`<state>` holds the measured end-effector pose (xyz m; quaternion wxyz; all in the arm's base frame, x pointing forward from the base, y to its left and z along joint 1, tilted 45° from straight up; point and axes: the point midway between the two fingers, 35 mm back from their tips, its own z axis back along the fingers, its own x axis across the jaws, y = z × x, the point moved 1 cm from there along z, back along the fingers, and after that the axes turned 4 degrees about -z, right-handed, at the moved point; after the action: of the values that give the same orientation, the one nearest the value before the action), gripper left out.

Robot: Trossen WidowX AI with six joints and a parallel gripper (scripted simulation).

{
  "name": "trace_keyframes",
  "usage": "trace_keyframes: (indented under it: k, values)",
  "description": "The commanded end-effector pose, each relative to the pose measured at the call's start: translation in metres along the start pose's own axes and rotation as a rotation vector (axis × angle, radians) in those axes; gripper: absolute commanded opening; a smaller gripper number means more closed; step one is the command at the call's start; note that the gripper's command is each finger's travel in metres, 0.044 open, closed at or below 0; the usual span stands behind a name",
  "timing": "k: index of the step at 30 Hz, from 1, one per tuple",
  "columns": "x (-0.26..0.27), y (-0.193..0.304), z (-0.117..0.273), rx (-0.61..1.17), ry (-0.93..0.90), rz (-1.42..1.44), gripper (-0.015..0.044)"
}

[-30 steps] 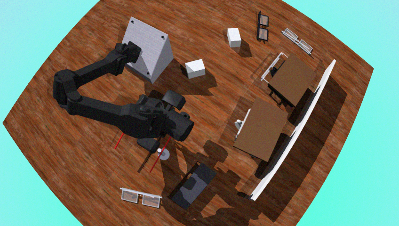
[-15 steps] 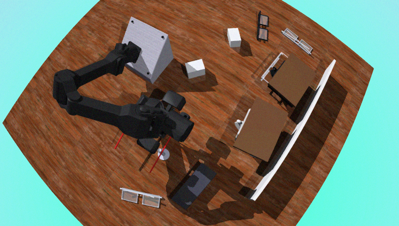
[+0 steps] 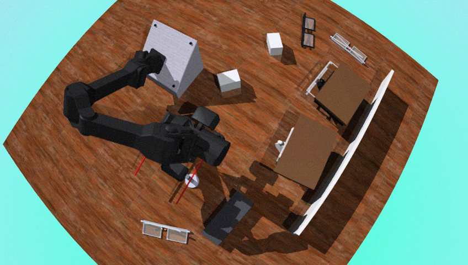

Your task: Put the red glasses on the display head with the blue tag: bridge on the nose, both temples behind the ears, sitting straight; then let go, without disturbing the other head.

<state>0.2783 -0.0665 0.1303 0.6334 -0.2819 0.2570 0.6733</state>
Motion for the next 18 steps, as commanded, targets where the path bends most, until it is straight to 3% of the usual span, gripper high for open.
trace_keyframes:
  k: [1,9,18]
  values:
    - [0.002,-0.003,0.013,0.0,-0.004,0.002,0.0]
    - [0.002,-0.005,0.048,0.001,-0.003,0.003,0.0]
    - [0.014,-0.008,0.049,0.0,-0.007,-0.151,0.0]
